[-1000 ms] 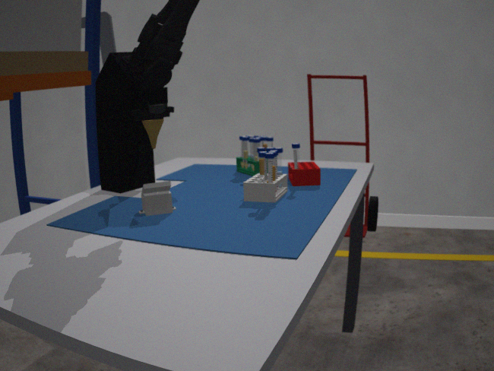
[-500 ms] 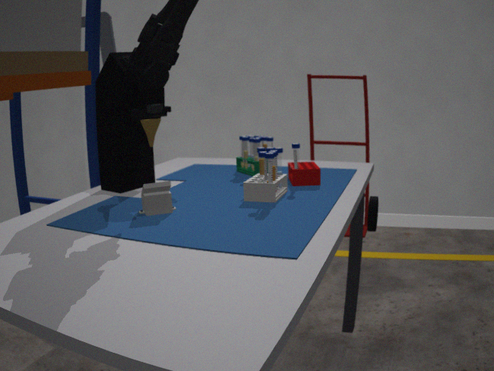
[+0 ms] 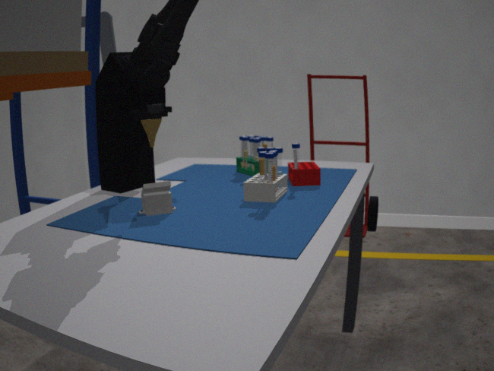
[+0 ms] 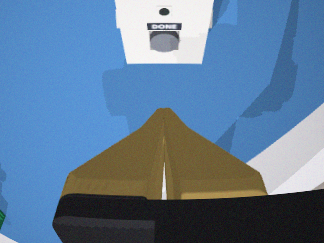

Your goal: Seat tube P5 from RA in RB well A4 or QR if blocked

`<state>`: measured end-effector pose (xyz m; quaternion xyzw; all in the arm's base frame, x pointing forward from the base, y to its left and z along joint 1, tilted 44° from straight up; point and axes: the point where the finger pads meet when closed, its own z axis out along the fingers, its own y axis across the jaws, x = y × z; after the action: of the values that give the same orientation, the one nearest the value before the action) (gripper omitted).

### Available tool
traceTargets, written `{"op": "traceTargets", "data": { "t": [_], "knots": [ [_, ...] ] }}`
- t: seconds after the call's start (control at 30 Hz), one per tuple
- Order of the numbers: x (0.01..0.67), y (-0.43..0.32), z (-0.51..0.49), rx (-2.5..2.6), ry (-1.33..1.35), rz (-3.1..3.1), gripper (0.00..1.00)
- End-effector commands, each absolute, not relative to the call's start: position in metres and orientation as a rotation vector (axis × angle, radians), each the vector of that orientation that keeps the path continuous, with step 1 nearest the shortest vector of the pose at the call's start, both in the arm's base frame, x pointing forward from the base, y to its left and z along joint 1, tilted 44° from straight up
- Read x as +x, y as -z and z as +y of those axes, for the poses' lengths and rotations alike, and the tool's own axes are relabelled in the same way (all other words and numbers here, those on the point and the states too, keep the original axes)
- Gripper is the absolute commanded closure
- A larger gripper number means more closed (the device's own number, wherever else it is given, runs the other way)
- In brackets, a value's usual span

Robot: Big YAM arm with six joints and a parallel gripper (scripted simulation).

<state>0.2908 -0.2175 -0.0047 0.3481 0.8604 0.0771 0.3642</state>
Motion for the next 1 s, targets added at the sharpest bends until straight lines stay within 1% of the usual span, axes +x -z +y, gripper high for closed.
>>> {"op": "traceTargets", "data": {
  "t": [0.0, 0.27, 0.53, 0.63, 0.97],
  "knots": [
    [0.290, -0.003, -0.224, 0.900, -0.180, 2.194, 1.00],
    [0.292, -0.006, -0.227, 0.895, -0.177, 2.191, 1.00],
    [0.308, 0.017, -0.222, 0.893, -0.196, 2.205, 1.00],
    [0.302, 0.021, -0.224, 0.920, -0.192, 2.202, 1.00],
    [0.323, 0.033, -0.227, 0.901, -0.194, 2.202, 1.00]
  ]
}}
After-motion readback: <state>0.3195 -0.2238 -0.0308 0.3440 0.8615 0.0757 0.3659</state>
